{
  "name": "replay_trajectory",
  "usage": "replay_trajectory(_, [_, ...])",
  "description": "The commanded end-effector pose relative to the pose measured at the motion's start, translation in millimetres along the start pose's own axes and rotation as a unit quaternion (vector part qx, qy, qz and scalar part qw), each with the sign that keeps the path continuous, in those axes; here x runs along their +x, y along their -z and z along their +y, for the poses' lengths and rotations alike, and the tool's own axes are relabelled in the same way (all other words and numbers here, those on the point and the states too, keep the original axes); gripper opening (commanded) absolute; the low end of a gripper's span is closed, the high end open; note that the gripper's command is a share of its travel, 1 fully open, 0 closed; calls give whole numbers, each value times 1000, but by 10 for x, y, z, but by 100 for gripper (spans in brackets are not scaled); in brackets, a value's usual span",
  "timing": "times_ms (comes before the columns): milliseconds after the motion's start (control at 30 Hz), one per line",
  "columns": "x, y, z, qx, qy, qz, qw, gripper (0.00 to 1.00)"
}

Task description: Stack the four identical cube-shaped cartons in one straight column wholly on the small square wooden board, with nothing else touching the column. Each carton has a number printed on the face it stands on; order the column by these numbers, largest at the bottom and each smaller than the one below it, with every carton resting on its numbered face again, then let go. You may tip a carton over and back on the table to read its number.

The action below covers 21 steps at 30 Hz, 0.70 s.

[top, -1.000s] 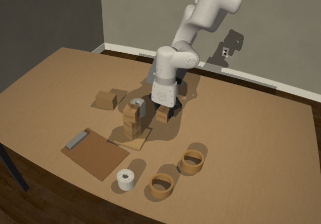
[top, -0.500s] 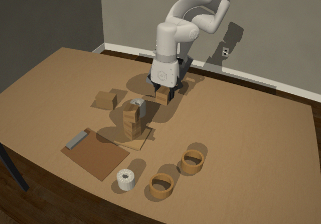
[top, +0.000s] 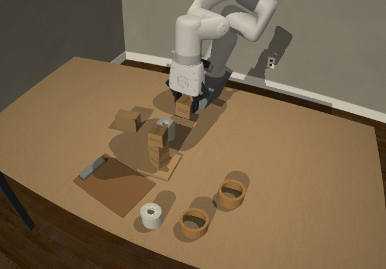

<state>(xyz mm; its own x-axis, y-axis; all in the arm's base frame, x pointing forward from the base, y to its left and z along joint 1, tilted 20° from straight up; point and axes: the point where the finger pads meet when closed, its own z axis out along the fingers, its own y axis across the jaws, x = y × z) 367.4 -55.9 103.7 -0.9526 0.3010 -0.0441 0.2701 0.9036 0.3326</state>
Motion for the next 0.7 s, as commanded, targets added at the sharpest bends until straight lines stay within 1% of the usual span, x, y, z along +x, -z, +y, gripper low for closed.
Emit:
replay_trajectory(0, [-335,69,-251,-4,1,6,1000,0])
replay_trajectory(33, [-633,161,-528,-4,1,6,1000,0])
replay_trajectory(100, [-739,186,-642,-4,1,6,1000,0])
replay_trajectory(167, [-741,149,-641,-4,1,6,1000,0])
replay_trajectory(300, [-744,-195,-636,-5,1,6,1000,0])
replay_trajectory(367, [-737,-290,-638,-4,1,6,1000,0])
replay_trajectory(667, [-736,-331,-638,-4,1,6,1000,0])
